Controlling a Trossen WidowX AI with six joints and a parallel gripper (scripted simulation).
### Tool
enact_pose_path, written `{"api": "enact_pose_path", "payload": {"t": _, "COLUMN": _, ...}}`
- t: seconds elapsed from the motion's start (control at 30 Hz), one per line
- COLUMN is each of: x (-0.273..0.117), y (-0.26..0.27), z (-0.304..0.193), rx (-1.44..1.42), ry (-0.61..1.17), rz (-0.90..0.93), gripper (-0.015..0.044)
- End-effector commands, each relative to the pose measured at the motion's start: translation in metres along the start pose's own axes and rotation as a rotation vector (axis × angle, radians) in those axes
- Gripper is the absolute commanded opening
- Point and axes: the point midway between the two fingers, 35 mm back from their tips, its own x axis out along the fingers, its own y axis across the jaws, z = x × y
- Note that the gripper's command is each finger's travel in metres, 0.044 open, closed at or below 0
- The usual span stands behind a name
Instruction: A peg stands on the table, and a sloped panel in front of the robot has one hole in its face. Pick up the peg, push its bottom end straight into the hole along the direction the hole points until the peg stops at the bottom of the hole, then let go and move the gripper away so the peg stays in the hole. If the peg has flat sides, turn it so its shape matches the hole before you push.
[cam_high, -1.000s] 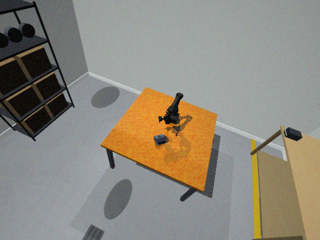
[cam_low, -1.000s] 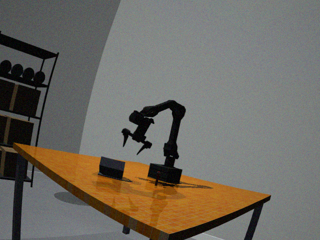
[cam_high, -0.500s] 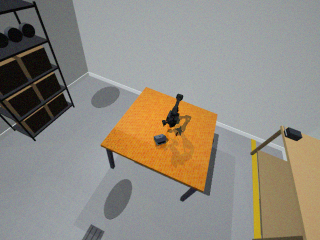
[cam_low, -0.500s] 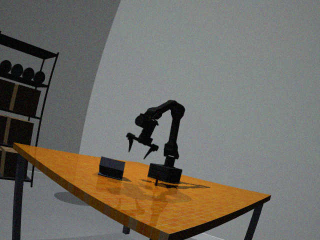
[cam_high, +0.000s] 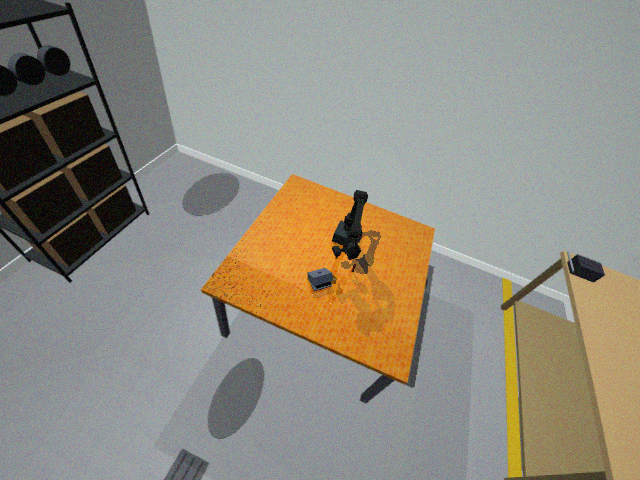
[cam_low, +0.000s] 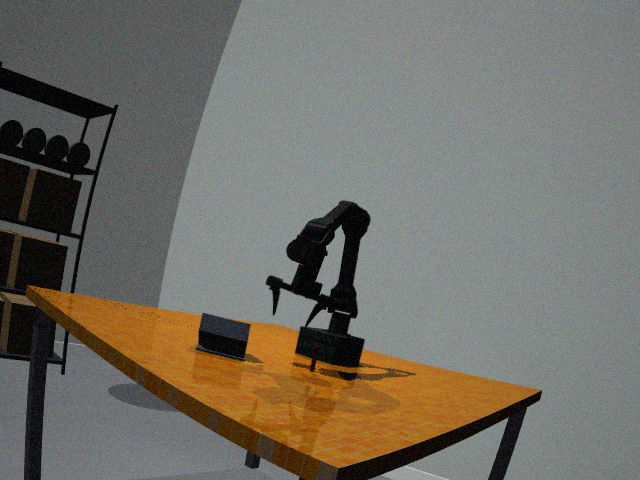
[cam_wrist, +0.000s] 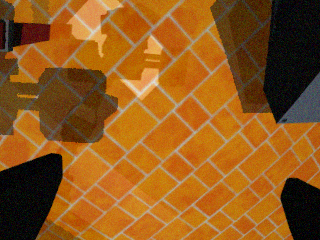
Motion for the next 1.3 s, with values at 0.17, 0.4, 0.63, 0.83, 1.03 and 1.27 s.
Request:
{"api": "enact_pose_path", "payload": {"t": 0.17, "x": 0.003, "y": 0.034, "z": 0.022, "rx": 0.009, "ry": -0.008, "rz": 0.061, "gripper": 0.0440}}
{"api": "enact_pose_path", "payload": {"t": 0.4, "x": 0.004, "y": 0.064, "z": 0.037, "rx": 0.023, "ry": -0.009, "rz": 0.114, "gripper": 0.0440}}
{"api": "enact_pose_path", "payload": {"t": 0.63, "x": 0.005, "y": 0.084, "z": 0.045, "rx": 0.032, "ry": -0.004, "rz": 0.146, "gripper": 0.0440}}
{"api": "enact_pose_path", "payload": {"t": 0.83, "x": 0.012, "y": 0.085, "z": 0.046, "rx": 0.032, "ry": -0.004, "rz": 0.146, "gripper": 0.0440}}
{"api": "enact_pose_path", "payload": {"t": 1.03, "x": 0.022, "y": 0.086, "z": 0.047, "rx": 0.032, "ry": -0.004, "rz": 0.146, "gripper": 0.0440}}
{"api": "enact_pose_path", "payload": {"t": 1.27, "x": 0.033, "y": 0.088, "z": 0.047, "rx": 0.032, "ry": -0.004, "rz": 0.146, "gripper": 0.0440}}
